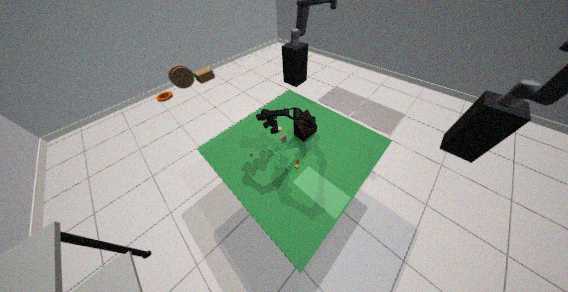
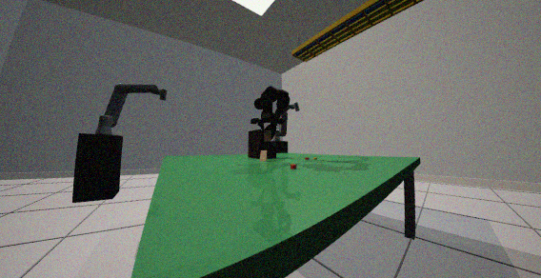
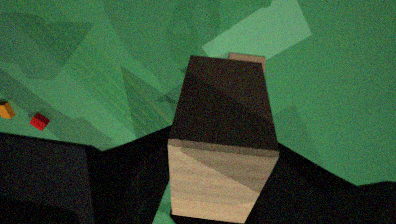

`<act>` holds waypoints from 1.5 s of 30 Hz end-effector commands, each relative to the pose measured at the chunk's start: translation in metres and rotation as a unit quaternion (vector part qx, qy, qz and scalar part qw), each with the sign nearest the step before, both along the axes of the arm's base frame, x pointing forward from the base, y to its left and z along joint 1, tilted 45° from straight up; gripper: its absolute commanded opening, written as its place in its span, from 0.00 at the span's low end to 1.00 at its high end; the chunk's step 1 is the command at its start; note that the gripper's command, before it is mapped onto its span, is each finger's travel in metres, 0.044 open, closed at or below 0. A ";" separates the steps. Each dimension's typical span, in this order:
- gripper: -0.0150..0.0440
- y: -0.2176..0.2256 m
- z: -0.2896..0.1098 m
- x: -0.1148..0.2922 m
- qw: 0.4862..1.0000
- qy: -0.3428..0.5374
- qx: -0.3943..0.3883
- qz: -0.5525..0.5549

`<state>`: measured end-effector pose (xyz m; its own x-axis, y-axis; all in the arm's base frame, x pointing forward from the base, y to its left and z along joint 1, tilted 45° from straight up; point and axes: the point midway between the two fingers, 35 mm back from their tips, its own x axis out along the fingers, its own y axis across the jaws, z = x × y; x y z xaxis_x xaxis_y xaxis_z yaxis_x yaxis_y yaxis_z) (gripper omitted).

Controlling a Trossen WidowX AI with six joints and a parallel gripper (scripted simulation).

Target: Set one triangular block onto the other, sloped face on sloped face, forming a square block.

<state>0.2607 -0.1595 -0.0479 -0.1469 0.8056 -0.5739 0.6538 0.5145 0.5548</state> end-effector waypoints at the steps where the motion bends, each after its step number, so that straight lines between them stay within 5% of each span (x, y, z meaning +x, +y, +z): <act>1: 0.25 -0.020 -0.009 -0.006 1.000 -0.002 -0.008 -0.002; 9: 0.25 -0.031 -0.017 -0.010 1.000 -0.003 -0.011 -0.003; 26: 0.25 0.036 -0.054 -0.027 0.999 0.025 0.039 0.021; 45: 0.25 0.060 -0.072 -0.031 0.999 0.025 0.037 0.024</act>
<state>0.2291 -0.1009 -0.1189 -0.2144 0.8387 -0.5006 0.6558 0.5034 0.5626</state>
